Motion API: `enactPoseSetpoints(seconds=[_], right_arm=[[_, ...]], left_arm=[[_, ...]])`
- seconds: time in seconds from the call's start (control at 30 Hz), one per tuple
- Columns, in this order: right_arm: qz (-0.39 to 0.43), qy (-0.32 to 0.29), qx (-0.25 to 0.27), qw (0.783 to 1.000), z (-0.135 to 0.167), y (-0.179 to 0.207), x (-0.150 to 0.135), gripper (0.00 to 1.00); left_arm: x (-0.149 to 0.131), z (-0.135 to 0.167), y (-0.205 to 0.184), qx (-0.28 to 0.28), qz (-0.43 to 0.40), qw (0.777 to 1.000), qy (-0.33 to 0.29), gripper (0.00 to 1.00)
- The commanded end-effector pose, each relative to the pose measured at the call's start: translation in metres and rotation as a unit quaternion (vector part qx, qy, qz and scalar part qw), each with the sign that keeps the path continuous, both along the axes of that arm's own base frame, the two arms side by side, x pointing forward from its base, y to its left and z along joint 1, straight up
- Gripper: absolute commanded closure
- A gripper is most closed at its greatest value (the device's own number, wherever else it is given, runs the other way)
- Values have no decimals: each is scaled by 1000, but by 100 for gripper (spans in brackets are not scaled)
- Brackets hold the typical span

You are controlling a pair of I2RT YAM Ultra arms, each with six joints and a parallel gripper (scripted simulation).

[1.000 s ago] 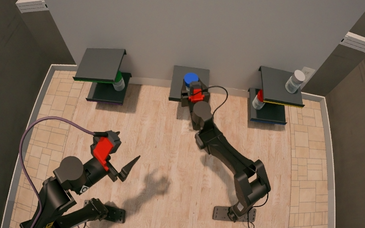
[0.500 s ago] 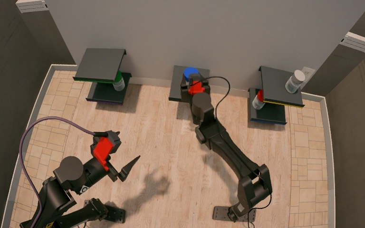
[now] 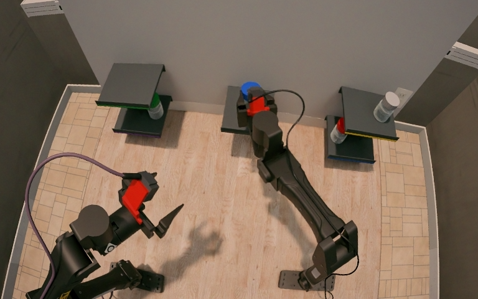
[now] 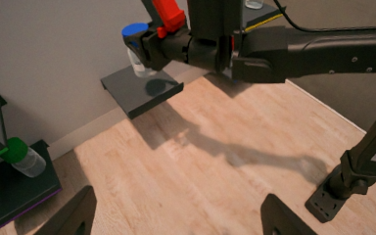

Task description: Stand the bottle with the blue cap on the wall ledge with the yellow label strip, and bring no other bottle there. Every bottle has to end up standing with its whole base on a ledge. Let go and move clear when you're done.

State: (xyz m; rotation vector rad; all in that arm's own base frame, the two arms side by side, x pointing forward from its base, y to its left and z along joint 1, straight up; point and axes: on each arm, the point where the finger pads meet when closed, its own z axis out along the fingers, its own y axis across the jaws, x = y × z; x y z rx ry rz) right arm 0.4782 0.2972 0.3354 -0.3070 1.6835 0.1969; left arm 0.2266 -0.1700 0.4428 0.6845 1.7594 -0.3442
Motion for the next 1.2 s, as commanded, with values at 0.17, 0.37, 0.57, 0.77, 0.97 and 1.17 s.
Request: enactPoseSetpoints(seconds=[0.17, 0.37, 0.57, 0.77, 0.97, 1.17], right_arm=[[51, -56, 47, 996, 85, -52, -22, 50], [61, -53, 47, 996, 85, -115, -34, 50], [70, -55, 48, 995, 85, -194, -55, 50], [49, -65, 44, 996, 91, -272, -66, 50], [20, -57, 35, 998, 87, -316, -68, 50], [4, -42, 26, 999, 86, -336, -66, 50]], left_arm=[[-7, 10, 4, -5, 0, 1000, -6, 11], [-7, 10, 4, -5, 0, 1000, -6, 11], [-7, 10, 4, -5, 0, 1000, -6, 11], [-7, 10, 4, -5, 0, 1000, -6, 11], [-7, 10, 4, -5, 0, 1000, -6, 11], [-7, 10, 4, -5, 0, 1000, -6, 11]])
